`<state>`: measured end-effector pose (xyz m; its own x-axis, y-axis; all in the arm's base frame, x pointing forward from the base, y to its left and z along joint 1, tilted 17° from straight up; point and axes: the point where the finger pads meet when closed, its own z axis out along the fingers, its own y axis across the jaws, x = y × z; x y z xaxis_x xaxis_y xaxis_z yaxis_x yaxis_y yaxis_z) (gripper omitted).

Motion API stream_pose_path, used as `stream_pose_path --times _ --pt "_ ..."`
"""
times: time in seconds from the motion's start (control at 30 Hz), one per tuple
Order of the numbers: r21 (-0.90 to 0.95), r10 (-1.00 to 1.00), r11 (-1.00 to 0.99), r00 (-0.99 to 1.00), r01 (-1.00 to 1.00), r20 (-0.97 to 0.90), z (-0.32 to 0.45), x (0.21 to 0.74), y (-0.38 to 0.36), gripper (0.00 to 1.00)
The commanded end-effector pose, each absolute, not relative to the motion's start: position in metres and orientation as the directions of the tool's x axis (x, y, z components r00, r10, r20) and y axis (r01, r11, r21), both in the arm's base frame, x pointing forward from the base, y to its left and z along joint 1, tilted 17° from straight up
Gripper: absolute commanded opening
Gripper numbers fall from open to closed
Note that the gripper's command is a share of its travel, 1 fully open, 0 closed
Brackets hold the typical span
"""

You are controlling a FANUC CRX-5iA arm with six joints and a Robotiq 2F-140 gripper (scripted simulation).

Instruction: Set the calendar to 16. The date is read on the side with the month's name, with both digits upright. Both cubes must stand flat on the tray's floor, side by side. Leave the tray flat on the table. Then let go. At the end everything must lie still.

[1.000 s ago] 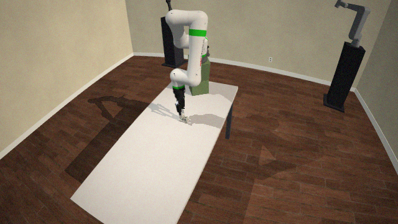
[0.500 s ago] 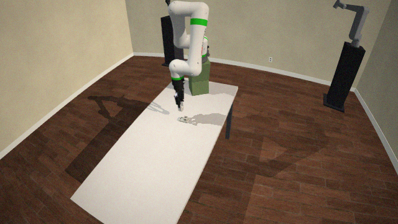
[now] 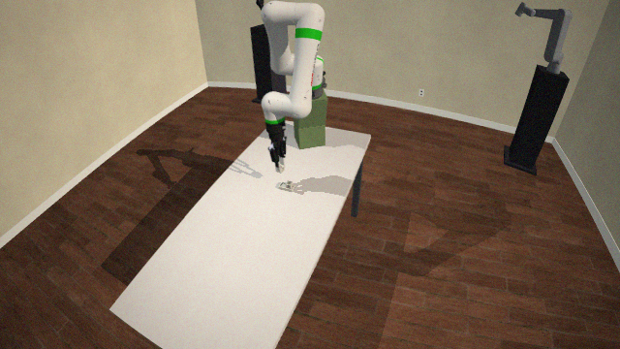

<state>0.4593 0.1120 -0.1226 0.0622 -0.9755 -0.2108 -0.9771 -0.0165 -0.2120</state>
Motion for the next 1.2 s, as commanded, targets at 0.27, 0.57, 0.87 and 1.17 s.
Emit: stream_pose_path --times 0.27,0.57,0.87,1.17 --pt "-0.119 -0.913 0.349 -0.309 -0.929 -0.267 -0.129 0.465 0.09 0.17" --pt "-0.05 -0.8 0.561 -0.526 -0.826 -0.288 -0.133 0.469 0.076 0.17" --pt "0.043 -0.582 0.785 -0.76 -0.618 -0.29 -0.138 0.472 0.058 0.17" --pt "0.122 -0.345 0.914 -0.9 -0.387 -0.268 -0.143 0.475 0.042 0.17"
